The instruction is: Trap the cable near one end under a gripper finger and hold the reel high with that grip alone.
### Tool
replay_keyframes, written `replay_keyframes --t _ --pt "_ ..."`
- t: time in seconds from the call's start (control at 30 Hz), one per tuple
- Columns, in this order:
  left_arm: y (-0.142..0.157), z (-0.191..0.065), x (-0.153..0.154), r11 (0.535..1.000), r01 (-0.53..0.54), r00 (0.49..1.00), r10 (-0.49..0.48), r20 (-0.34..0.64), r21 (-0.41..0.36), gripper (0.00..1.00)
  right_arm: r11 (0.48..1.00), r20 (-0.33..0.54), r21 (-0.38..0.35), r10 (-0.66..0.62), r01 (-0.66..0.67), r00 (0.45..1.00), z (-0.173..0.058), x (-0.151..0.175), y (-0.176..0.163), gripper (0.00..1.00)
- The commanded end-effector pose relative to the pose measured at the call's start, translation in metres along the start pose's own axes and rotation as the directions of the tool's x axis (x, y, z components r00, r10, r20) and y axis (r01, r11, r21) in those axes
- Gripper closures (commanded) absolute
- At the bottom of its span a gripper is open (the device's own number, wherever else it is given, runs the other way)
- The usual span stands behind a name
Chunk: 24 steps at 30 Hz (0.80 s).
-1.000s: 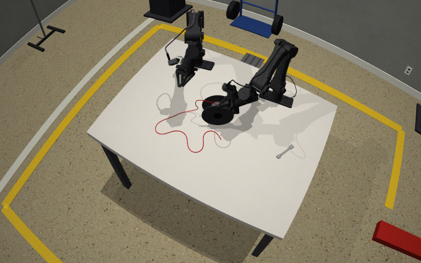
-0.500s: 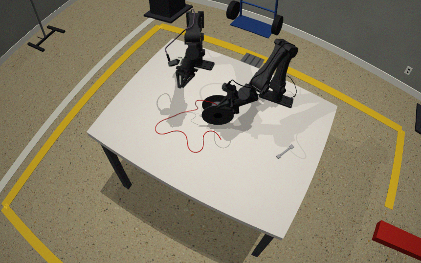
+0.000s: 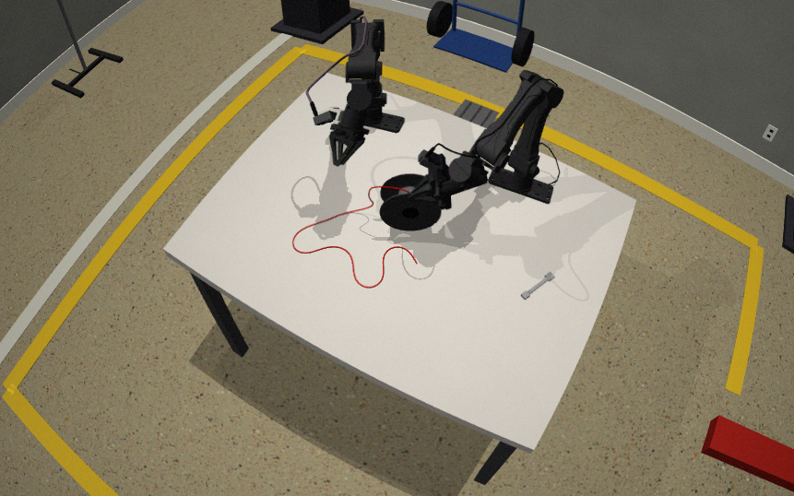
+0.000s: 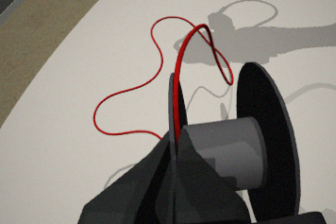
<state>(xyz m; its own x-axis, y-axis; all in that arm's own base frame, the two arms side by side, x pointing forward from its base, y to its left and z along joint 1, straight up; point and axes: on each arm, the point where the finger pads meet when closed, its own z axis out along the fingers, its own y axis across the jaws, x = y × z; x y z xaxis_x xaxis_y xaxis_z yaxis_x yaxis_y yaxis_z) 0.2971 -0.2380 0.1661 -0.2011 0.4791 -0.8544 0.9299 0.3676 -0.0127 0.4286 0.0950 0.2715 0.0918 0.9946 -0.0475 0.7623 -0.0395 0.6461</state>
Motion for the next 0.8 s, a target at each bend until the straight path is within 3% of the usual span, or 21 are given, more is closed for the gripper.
replay_keyframes --t 0.0,0.37,0.63,0.77 --pt "-0.003 -0.015 -0.031 1.0 -0.025 0.999 0.025 0.045 0.0 1.0 0.996 -0.021 -0.075 -0.053 0.052 0.998 -0.014 -0.009 0.013 0.7" --pt "-0.004 -0.03 -0.054 1.0 -0.025 0.999 0.025 0.045 -0.001 1.0 0.963 -0.019 -0.168 -0.215 0.209 0.976 -0.022 -0.02 0.024 0.7" --pt "-0.005 -0.039 -0.068 1.0 -0.027 0.999 0.027 0.046 -0.001 1.0 0.908 0.013 -0.246 -0.347 0.339 0.938 -0.03 -0.03 0.032 0.7" --pt "-0.006 -0.045 -0.077 1.0 -0.031 0.998 0.031 0.051 -0.004 1.0 0.851 0.053 -0.298 -0.437 0.432 0.898 -0.036 -0.037 0.037 0.7"
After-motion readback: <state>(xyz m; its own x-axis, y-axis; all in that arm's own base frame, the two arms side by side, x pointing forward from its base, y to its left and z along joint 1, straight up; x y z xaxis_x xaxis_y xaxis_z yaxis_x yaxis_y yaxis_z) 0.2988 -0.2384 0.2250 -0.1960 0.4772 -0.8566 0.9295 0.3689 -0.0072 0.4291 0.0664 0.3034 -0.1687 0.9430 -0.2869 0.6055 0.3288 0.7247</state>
